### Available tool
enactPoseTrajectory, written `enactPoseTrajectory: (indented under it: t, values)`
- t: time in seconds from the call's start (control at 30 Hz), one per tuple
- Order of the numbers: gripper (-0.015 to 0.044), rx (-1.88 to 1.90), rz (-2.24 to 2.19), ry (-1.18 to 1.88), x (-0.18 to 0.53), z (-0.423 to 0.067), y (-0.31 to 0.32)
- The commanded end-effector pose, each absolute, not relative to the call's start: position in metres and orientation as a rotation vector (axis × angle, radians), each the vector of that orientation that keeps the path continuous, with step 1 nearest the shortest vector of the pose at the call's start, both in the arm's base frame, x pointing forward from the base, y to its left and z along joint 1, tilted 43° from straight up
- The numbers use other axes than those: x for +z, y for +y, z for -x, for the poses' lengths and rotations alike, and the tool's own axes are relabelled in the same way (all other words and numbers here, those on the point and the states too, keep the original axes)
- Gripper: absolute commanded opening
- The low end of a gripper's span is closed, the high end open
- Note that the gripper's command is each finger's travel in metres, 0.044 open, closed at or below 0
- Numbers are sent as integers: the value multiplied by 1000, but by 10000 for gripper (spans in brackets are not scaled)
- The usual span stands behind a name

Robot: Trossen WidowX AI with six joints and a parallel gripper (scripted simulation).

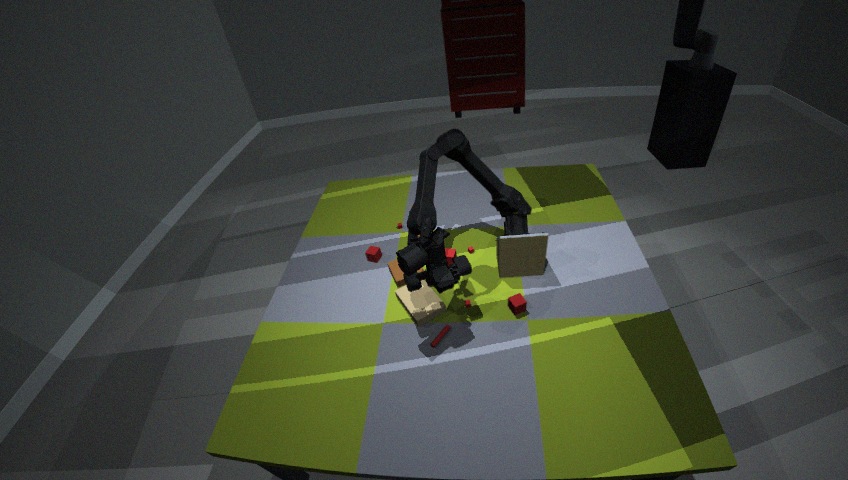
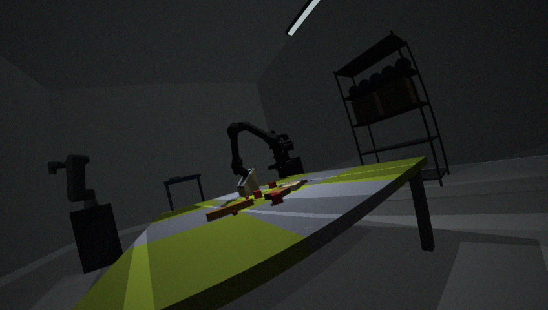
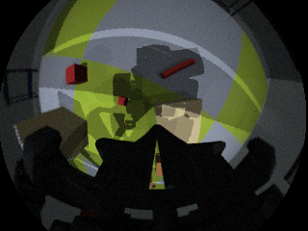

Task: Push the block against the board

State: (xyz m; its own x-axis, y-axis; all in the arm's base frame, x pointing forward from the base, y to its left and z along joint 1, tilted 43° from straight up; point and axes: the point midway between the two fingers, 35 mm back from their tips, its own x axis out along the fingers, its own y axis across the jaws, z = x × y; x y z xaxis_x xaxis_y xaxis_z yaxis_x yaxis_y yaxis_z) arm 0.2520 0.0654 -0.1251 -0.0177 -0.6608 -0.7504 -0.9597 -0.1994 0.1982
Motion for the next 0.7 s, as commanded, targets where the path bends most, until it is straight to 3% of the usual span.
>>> enactPoseTrajectory:
  t: [0.0,0.3,0.67]
  values:
    - [0,1246,1981,1652,-150,-244,91]
    - [0,1328,2028,1632,-163,-239,103]
    - [0,1326,2029,1634,-204,-237,65]
